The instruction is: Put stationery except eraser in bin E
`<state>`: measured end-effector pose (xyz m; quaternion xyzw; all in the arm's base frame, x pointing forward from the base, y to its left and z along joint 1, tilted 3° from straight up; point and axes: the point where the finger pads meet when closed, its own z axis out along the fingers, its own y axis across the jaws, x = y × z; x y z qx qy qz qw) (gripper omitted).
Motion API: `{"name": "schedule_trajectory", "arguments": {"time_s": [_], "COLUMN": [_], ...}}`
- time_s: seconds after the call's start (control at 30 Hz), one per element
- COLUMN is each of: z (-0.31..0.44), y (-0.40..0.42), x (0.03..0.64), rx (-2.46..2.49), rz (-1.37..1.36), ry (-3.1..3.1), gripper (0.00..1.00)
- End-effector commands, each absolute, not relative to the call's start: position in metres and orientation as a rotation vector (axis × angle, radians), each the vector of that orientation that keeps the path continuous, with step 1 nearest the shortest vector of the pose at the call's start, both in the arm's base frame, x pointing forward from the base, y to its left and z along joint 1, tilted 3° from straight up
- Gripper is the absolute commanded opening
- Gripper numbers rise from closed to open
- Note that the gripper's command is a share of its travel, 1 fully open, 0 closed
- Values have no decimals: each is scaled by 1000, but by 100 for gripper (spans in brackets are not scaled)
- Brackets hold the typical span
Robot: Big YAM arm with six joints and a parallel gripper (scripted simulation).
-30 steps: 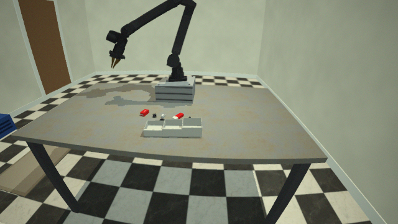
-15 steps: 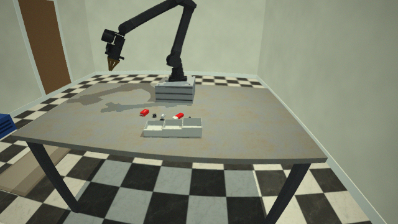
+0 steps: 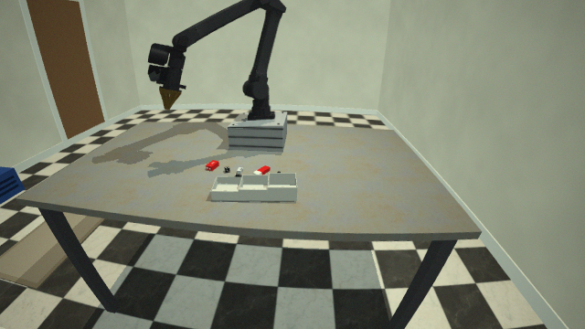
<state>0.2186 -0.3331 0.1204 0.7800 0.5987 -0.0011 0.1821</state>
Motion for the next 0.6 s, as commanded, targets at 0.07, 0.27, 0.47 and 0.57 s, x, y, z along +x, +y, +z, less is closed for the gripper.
{"name": "schedule_trajectory", "arguments": {"time_s": [0.07,0.27,0.47,0.57], "z": [137,115,130,129], "y": [-332,-281,-250,-228], "x": [249,271,311,323], "rx": [2059,1904,1658,1537], "rz": [-24,-22,-28,-31], "ry": [1859,2139,2347,2456], "gripper": [8,8,8,8]}}
